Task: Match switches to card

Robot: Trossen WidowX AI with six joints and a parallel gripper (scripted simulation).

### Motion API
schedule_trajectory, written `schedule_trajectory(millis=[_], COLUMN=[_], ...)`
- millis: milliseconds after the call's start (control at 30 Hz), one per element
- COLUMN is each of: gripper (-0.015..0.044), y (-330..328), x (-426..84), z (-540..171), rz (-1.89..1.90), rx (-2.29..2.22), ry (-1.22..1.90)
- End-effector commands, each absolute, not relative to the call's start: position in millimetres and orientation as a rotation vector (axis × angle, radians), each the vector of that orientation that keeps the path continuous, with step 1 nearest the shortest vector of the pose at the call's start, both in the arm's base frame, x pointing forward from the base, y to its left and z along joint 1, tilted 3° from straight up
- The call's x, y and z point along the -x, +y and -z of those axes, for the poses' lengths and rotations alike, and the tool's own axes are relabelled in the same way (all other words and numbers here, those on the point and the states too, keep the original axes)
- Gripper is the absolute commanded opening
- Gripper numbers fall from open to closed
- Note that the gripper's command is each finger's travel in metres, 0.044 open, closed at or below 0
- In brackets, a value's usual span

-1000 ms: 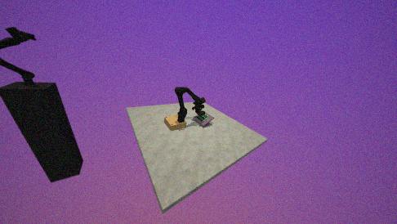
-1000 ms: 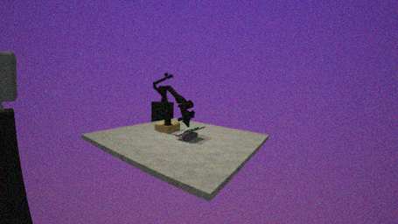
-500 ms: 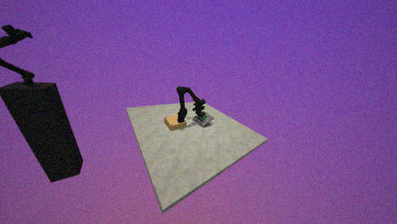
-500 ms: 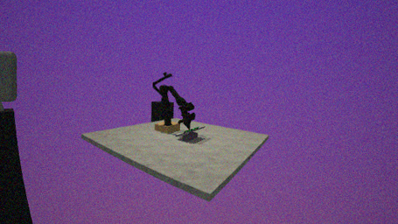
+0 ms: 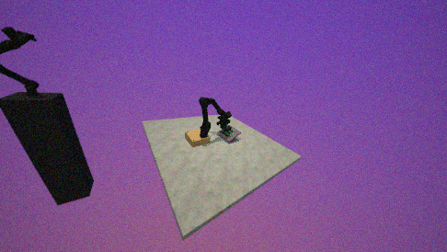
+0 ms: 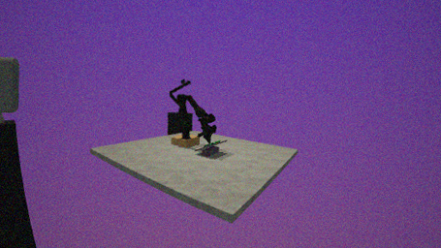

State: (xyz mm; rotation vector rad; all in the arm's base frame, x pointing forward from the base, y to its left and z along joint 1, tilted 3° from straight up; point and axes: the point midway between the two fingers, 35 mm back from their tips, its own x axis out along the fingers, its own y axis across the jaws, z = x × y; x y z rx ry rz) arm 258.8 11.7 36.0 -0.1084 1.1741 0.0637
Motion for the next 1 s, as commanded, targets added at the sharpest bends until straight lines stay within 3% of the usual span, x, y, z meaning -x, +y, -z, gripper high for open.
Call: schedule_trajectory(millis=[0, 967], gripper=[0.0000, 0.0000], y=[11.0, 11.0], x=[-259.3, -260.8], z=[-36.1, -32.7], rz=[-0.060, -0.060], rx=[0.110, 0.110], ry=[1.172, 1.172])
